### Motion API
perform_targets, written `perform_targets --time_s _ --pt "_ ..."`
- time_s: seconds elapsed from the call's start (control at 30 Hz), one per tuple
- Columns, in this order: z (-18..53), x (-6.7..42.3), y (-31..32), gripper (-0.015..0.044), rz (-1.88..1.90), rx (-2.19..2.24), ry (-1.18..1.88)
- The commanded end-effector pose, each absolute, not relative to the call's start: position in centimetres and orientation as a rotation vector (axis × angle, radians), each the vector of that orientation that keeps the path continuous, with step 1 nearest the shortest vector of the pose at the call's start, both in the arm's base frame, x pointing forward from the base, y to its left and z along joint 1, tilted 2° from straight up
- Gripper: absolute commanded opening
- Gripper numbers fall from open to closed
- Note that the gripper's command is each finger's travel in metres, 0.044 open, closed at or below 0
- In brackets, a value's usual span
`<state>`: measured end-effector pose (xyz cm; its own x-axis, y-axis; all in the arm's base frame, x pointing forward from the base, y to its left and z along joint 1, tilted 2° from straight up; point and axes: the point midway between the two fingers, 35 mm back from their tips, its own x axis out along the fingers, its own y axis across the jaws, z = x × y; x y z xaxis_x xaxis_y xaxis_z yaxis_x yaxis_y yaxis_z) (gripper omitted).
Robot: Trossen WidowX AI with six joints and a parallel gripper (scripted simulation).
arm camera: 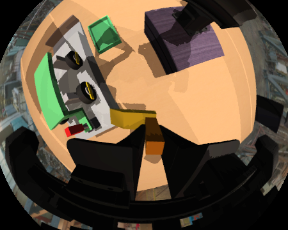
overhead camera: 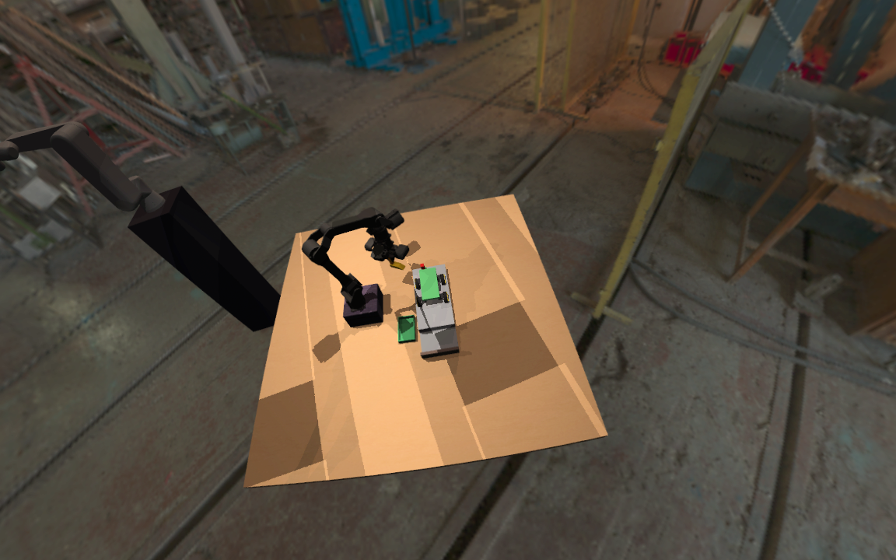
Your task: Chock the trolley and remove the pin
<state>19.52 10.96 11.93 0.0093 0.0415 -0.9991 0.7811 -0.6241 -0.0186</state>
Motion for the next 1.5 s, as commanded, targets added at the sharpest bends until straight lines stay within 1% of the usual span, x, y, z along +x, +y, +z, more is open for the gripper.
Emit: perform_targets --time_s 0.0,0.8,1.47 --pt "12.14 19.53 10.87 0.0 -1.667 1.715 0.847" --pt "12.15 19.53 10.87 0.0 -1.121 1.183 1.268" --pt "12.15 19.54 10.87 0.0 -0.638 0.703 1.474"
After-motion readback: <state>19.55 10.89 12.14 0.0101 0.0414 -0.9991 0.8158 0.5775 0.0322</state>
